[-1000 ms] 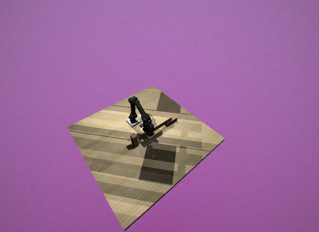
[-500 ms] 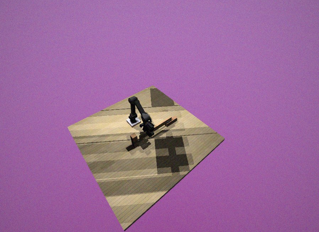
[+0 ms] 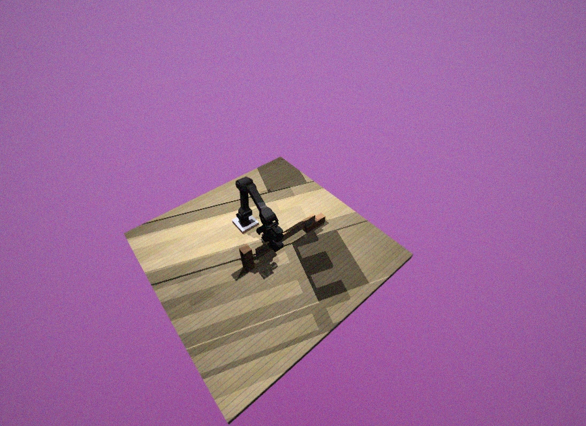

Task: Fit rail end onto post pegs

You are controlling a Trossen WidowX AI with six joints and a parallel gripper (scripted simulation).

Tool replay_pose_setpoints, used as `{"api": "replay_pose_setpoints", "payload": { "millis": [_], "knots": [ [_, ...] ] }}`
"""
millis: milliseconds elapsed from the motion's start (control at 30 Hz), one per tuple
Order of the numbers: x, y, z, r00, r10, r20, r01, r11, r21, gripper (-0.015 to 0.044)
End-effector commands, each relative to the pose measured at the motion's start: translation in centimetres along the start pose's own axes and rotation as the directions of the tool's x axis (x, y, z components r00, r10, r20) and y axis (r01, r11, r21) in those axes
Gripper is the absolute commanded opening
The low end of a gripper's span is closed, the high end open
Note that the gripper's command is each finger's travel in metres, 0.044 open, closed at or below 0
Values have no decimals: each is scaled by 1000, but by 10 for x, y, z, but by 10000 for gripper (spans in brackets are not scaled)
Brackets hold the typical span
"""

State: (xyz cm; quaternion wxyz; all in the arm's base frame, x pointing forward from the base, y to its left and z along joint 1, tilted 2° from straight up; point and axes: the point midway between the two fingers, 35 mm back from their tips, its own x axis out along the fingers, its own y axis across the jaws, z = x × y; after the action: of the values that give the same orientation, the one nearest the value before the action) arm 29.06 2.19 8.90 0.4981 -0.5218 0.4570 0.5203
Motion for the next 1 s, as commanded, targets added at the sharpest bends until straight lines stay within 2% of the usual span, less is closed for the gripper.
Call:
{"api": "replay_pose_setpoints", "payload": {
  "millis": [0, 967],
  "knots": [
    [-1, 0, 0, 1000, -2, 1, 2, 1000, -1, 0],
    [0, 0, -4, 1000, -2, 0, 2, 1000, -1, 0]
  ]
}}
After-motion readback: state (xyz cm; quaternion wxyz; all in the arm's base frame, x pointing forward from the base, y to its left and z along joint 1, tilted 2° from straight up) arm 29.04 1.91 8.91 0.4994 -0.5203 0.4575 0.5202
